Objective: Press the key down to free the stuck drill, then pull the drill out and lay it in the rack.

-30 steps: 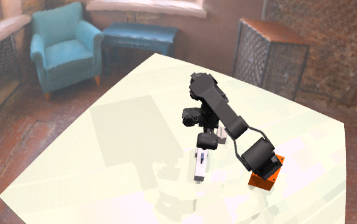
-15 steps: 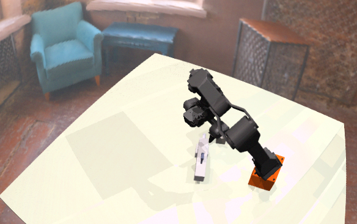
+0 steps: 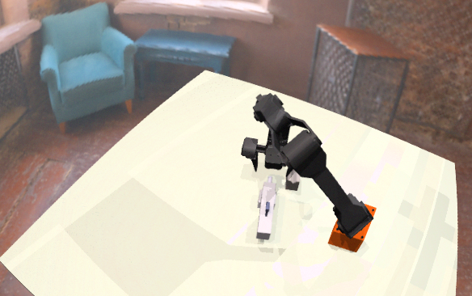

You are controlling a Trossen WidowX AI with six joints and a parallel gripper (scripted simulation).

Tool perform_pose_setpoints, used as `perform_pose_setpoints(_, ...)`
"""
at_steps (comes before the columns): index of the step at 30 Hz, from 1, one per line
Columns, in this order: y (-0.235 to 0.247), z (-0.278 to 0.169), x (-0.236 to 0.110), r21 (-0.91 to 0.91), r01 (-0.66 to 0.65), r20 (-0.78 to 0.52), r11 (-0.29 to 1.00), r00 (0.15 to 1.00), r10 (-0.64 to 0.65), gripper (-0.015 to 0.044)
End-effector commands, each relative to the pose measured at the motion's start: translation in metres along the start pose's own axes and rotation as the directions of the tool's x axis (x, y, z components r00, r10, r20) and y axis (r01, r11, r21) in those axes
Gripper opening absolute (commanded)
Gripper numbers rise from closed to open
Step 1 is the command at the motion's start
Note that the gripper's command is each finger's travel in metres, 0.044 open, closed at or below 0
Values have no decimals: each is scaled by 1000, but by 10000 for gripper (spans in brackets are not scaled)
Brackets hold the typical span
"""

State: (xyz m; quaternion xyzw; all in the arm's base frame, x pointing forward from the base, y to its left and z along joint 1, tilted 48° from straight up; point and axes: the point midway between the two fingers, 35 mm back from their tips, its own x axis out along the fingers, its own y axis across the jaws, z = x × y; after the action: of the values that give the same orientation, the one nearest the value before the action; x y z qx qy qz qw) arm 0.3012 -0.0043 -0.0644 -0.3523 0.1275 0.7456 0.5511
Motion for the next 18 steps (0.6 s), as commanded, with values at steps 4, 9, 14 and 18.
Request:
perform_pose_setpoints(4,-1,-4,2,-52,1,-7,999,1000,-1,440)
perform_pose_setpoints(9,-1,-4,2,-52,1,-7,999,1000,-1,440)
perform_pose_setpoints(14,-1,-4,4,-52,1,-7,999,1000,-1,440)
perform_pose_setpoints(18,-1,-3,10,-52,1,-8,999,1000,-1,440)
